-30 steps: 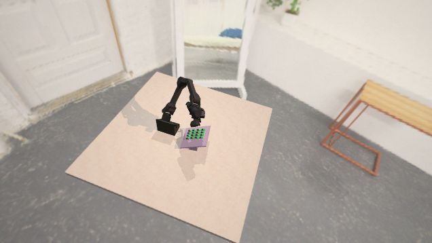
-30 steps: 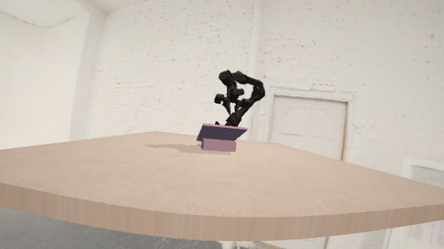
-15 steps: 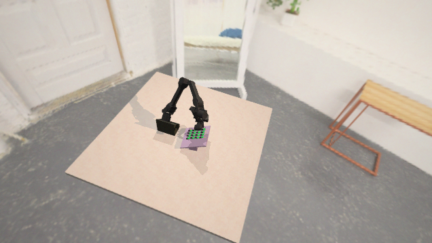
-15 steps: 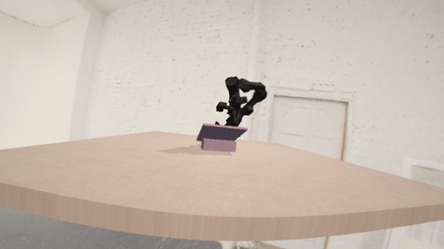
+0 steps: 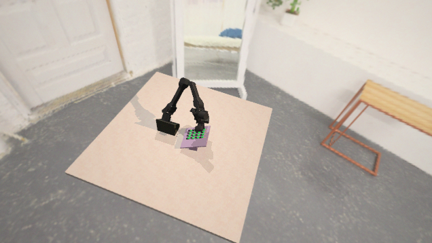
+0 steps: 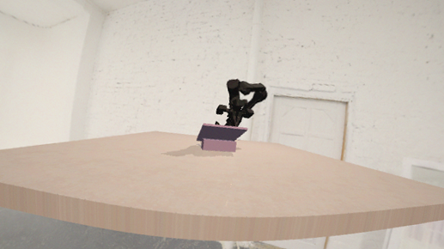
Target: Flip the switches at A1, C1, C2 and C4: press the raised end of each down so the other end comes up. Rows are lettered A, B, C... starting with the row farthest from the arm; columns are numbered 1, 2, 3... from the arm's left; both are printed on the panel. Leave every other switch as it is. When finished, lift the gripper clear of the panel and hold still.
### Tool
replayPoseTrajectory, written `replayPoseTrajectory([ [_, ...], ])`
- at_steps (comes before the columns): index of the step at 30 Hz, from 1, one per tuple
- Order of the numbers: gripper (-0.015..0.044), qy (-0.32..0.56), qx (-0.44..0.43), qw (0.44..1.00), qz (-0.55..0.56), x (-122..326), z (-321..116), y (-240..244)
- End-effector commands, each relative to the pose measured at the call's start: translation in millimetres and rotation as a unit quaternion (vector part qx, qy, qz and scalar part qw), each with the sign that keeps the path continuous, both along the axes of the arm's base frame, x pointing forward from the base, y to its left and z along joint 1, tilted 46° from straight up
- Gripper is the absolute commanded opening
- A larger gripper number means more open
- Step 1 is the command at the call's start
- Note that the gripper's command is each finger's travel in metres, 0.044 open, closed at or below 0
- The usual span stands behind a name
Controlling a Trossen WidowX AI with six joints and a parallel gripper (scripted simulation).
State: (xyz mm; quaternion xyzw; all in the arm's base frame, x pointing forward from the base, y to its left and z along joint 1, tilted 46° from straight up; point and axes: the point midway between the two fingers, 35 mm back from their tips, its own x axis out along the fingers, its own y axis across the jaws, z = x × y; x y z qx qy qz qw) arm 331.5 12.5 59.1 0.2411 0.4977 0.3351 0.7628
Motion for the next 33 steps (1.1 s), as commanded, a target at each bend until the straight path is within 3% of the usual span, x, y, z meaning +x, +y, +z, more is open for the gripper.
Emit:
replayPoseTrajectory([
  [1,0.0,0.002,0.002,1.0,-0.001,-0.3,-1.1,1.2],
  [33,0.0,0.002,0.002,1.0,-0.001,0.5,-2.7,3.3],
])
